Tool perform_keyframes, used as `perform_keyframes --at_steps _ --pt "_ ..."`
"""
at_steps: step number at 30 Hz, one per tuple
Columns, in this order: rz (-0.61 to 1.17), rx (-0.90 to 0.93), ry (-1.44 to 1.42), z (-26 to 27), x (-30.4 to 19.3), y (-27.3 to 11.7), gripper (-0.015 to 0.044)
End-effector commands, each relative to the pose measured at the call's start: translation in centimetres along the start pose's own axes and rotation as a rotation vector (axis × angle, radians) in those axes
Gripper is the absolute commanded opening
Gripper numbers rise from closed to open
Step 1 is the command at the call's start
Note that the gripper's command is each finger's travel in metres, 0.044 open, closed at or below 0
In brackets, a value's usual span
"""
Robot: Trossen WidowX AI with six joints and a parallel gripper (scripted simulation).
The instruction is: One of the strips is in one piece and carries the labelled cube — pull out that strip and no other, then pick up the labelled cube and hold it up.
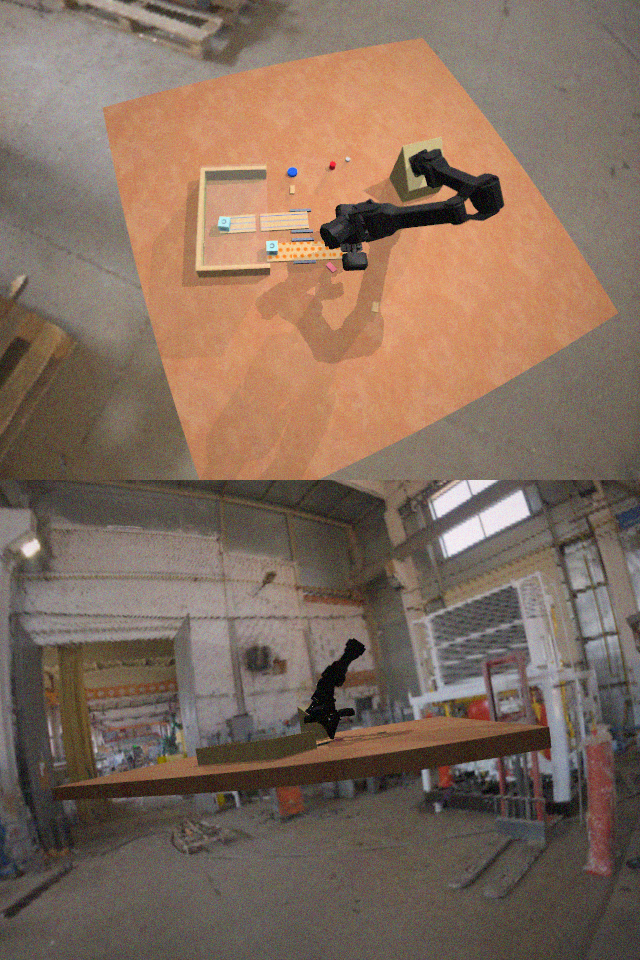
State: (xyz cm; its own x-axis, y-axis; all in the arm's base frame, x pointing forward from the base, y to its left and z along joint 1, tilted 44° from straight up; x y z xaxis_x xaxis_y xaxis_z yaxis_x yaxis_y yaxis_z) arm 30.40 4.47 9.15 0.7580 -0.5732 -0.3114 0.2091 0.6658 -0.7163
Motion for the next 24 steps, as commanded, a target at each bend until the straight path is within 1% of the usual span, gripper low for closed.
perform_keyframes --at_steps 1,24 --pt "0.027 -0.017 0.01 -0.6 -1.3 0.6 0.0" --pt "0.028 -0.018 0.011 -1.3 -4.3 0.5 0.0"
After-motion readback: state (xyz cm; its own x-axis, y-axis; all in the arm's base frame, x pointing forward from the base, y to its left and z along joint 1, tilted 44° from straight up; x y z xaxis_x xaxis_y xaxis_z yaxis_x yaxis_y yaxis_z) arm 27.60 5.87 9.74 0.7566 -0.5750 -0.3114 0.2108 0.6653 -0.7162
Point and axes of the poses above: the point midway between the two fingers, 35 mm back from their tips, its own y axis out along the fingers, its own z axis across the jaws, x = y × z, the point moved 6 cm from there along -y, back along the fingers, and after that the axes turned 14 degrees about y, right-handed, at the moved point
